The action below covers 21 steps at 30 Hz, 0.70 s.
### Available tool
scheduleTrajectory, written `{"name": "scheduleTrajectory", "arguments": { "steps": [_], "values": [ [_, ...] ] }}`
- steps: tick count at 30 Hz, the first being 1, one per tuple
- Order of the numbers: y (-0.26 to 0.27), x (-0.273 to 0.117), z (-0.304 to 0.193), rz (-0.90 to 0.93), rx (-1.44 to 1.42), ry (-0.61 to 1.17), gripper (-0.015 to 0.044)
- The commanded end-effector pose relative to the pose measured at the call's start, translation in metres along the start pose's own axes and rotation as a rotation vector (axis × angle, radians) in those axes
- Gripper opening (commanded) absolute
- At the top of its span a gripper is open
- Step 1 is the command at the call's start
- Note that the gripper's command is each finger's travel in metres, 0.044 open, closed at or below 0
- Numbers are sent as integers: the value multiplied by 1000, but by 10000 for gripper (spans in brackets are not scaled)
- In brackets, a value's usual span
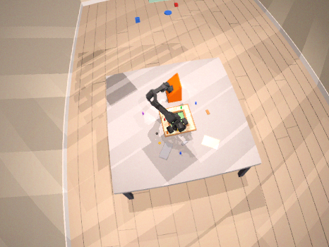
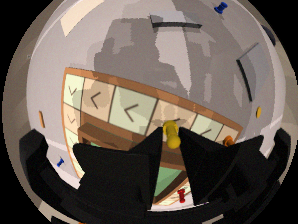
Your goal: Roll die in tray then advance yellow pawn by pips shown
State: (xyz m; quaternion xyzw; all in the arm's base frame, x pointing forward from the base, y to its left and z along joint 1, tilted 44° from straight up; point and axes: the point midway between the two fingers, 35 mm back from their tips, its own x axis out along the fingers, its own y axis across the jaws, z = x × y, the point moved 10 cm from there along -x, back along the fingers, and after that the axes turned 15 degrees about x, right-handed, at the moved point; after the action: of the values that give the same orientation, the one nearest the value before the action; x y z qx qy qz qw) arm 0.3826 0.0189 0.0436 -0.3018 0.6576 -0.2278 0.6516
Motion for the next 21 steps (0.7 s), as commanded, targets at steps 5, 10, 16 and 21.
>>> {"name": "scheduleTrajectory", "arguments": {
  "steps": [5,10,16,21],
  "values": [
    [1,0,0,-5,-4,-2,15],
    [1,-10,2,-3,-4,-3,0],
    [3,-51,7,3,-4,-4,0],
    [5,-87,6,4,-4,-4,0]
  ]
}}
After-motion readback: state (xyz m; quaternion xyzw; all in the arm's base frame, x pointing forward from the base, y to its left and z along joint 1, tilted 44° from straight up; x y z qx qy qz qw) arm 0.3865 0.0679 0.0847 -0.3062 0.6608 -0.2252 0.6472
